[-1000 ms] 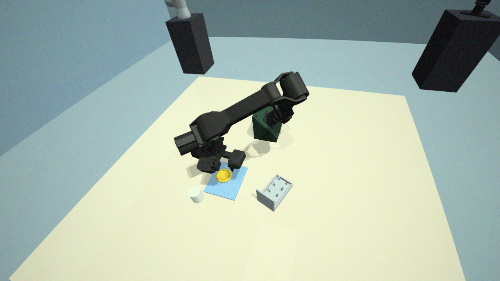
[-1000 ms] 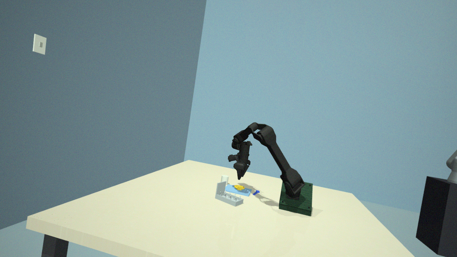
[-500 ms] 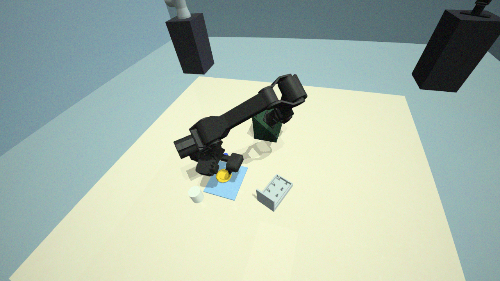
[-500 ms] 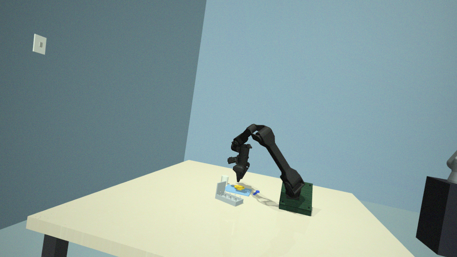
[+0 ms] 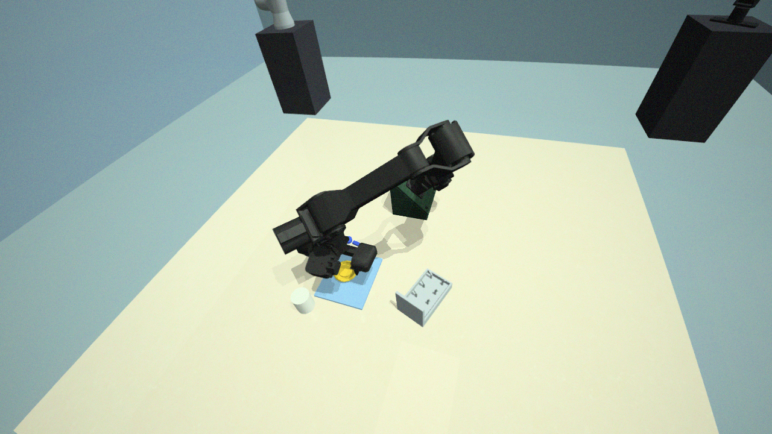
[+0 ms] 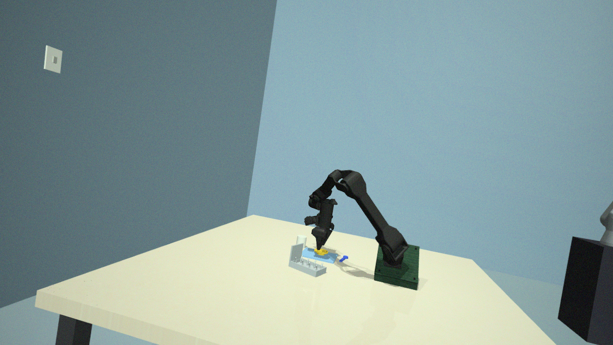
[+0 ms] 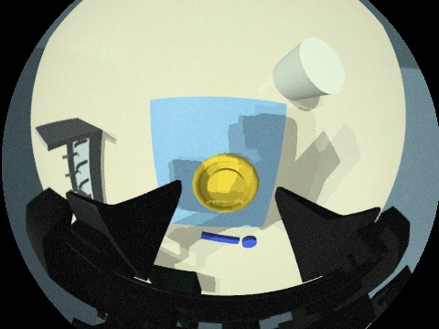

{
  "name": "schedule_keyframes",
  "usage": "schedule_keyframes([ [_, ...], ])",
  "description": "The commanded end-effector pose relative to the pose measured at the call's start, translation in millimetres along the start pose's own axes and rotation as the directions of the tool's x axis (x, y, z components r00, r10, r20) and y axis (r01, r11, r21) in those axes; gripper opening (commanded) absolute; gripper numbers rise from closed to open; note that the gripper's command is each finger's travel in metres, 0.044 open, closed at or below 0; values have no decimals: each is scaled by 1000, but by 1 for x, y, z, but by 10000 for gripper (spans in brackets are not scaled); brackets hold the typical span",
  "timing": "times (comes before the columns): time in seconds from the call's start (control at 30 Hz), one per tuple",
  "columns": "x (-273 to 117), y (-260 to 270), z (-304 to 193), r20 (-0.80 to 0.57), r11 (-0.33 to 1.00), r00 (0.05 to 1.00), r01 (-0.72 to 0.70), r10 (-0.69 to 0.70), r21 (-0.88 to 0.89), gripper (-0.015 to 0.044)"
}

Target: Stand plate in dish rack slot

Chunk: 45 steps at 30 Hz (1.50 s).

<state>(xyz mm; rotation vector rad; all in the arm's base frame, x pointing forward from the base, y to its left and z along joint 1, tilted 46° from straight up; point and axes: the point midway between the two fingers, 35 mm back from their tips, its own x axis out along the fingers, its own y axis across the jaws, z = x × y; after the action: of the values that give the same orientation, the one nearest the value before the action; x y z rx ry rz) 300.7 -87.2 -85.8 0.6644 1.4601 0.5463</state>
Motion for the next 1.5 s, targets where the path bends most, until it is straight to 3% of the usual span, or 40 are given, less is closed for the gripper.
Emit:
schedule_keyframes([
  [0.0,7,1,-3,-5,1000,1000,-7,7,9,400],
  [0.43,25,3,-5,-5,1000,1000,-9,9,9,400],
  [0.5,25,3,-5,-5,1000,1000,-9,9,9,348],
  [0.7,25,3,-5,-5,1000,1000,-9,9,9,348],
  [1.03,25,3,-5,-5,1000,1000,-9,9,9,281],
  [1.37,-16,-3,3,4,1000,1000,5,-5,12,18],
  [1.47,-31,-4,4,5,1000,1000,7,-7,14,0],
])
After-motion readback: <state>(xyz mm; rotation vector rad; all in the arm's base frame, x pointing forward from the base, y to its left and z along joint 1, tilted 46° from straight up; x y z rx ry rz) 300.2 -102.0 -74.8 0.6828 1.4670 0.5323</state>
